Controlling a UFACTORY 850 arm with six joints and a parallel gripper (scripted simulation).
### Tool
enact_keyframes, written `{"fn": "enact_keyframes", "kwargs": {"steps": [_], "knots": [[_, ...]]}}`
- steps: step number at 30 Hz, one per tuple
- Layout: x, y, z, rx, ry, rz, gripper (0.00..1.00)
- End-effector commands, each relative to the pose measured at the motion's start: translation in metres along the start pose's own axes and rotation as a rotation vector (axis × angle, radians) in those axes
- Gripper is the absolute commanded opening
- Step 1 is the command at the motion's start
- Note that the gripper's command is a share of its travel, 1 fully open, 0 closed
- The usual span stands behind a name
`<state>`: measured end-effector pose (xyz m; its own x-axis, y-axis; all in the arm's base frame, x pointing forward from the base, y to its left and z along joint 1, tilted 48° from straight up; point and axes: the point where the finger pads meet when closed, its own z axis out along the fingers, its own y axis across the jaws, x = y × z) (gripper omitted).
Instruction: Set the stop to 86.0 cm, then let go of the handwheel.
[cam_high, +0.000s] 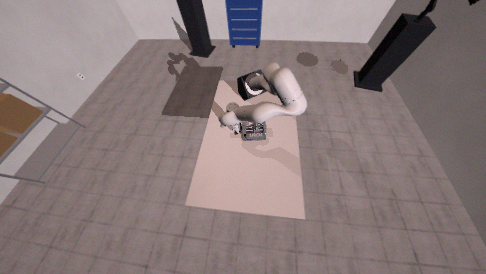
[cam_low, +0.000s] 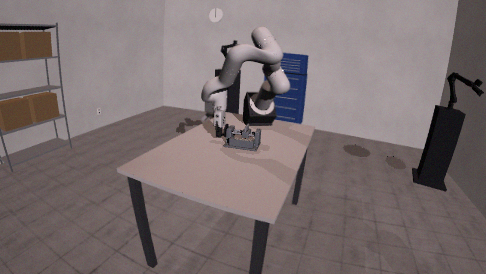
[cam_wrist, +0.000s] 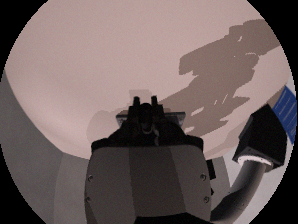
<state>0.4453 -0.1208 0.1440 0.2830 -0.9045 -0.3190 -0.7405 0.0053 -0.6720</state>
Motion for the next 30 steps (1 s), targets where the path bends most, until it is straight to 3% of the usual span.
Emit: {"fn": "enact_keyframes", "kwargs": {"steps": [1,30], "knots": [[0.0,-0.003,-0.003,0.0,0.001,0.0,0.06],[0.0,-0.007,-0.037,0.0,0.001,0.0,0.06]]}}
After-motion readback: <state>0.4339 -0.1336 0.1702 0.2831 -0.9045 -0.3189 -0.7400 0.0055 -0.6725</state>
